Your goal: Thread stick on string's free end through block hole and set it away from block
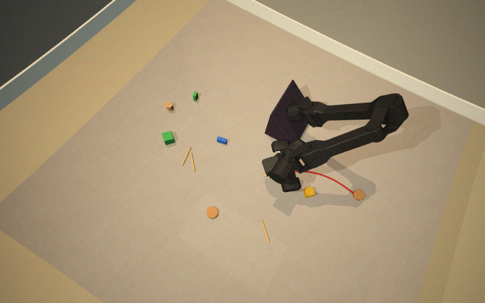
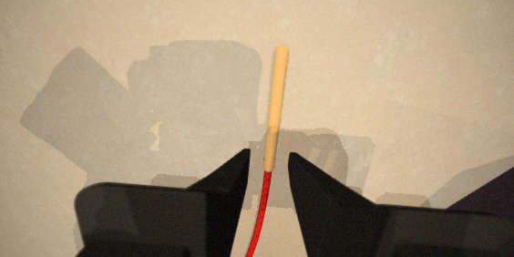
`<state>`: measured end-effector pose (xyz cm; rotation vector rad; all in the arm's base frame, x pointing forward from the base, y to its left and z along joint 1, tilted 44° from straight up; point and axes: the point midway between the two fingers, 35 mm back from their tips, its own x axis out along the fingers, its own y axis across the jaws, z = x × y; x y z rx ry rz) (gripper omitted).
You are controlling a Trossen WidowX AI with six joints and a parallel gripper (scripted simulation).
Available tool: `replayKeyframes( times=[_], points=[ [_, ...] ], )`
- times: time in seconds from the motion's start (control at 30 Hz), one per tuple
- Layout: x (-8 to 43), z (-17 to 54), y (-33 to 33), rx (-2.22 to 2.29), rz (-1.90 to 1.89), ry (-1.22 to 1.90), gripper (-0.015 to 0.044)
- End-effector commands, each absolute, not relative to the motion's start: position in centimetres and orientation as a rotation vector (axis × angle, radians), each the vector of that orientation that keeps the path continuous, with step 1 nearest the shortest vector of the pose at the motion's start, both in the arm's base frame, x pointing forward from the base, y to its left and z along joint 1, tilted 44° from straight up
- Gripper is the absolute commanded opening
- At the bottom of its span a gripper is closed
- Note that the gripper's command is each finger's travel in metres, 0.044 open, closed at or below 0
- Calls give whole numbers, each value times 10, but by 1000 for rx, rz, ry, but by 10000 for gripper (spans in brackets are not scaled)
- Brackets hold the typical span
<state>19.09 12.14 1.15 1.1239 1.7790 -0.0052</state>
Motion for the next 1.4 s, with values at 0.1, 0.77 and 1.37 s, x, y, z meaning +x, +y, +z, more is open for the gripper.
replayKeyframes(
  times=[0.1,0.77,1.37],
  points=[
    [189,9,124,1130,-4,1786,121],
    [191,14,118,1123,-9,1782,0],
    [195,29,102,1121,-12,1780,0]
  ],
)
